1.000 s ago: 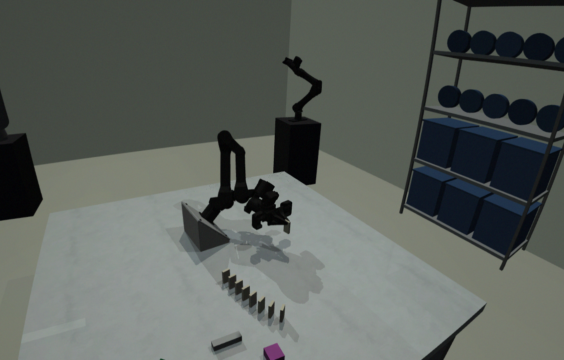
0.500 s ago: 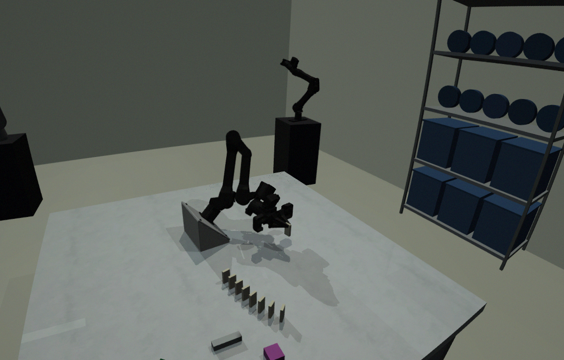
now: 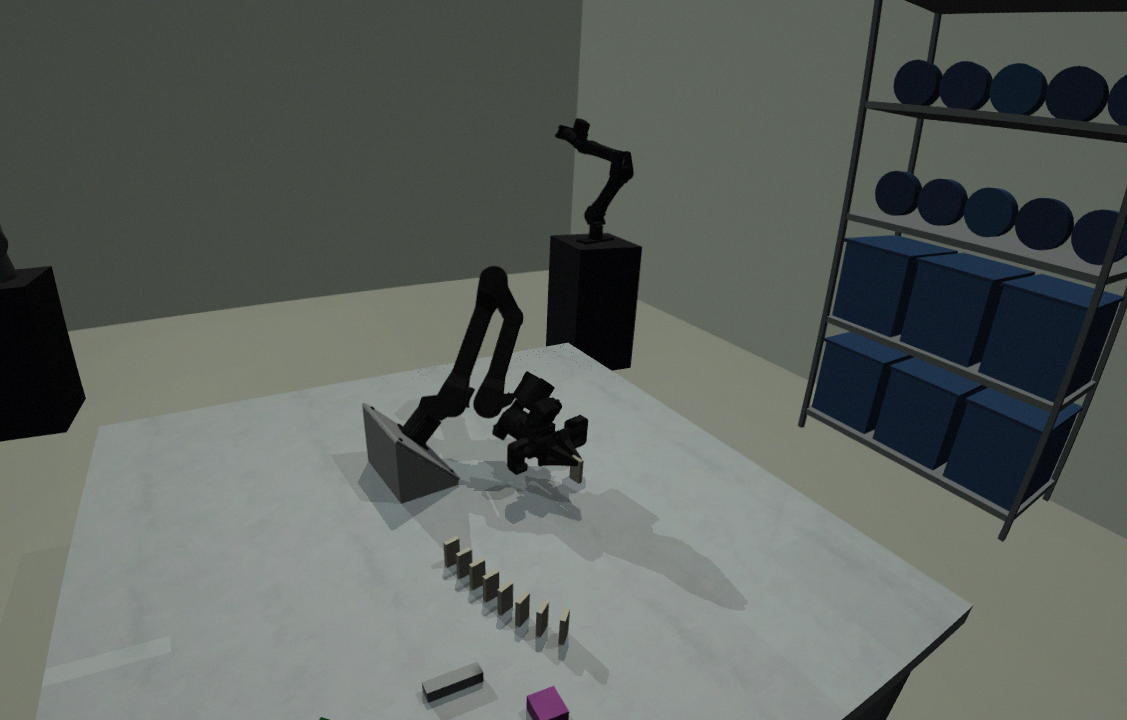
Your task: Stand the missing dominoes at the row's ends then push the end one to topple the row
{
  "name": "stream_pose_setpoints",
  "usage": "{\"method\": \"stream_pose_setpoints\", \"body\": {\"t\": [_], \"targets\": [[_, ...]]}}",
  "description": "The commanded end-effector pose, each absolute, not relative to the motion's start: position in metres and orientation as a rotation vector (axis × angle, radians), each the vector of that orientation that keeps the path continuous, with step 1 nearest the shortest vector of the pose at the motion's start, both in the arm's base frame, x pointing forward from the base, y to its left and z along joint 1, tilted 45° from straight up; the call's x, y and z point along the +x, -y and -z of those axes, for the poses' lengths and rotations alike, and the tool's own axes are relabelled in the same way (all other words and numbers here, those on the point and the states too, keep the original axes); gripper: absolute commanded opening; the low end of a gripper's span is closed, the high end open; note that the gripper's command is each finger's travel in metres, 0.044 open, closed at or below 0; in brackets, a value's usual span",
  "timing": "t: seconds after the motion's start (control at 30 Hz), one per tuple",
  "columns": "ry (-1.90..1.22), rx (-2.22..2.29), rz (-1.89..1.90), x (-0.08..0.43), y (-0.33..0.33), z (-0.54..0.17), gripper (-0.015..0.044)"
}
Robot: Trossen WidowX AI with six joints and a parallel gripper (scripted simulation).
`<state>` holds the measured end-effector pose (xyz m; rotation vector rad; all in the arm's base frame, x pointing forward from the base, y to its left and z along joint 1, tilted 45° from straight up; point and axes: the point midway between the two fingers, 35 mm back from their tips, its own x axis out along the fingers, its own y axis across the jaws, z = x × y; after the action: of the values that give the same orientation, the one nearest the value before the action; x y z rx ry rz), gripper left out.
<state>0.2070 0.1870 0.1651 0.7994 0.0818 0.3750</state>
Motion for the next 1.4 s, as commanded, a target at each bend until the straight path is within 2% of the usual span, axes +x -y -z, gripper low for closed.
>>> {"method": "stream_pose_setpoints", "body": {"t": [0.0,1.07,1.37], "targets": [[-0.089,0.802,-0.371,0.206,-0.192,-0.16,0.002],[-0.109,0.798,-0.359,0.199,-0.211,-0.136,0.002],[-0.109,0.798,-0.359,0.199,-0.211,-0.136,0.0256]]}}
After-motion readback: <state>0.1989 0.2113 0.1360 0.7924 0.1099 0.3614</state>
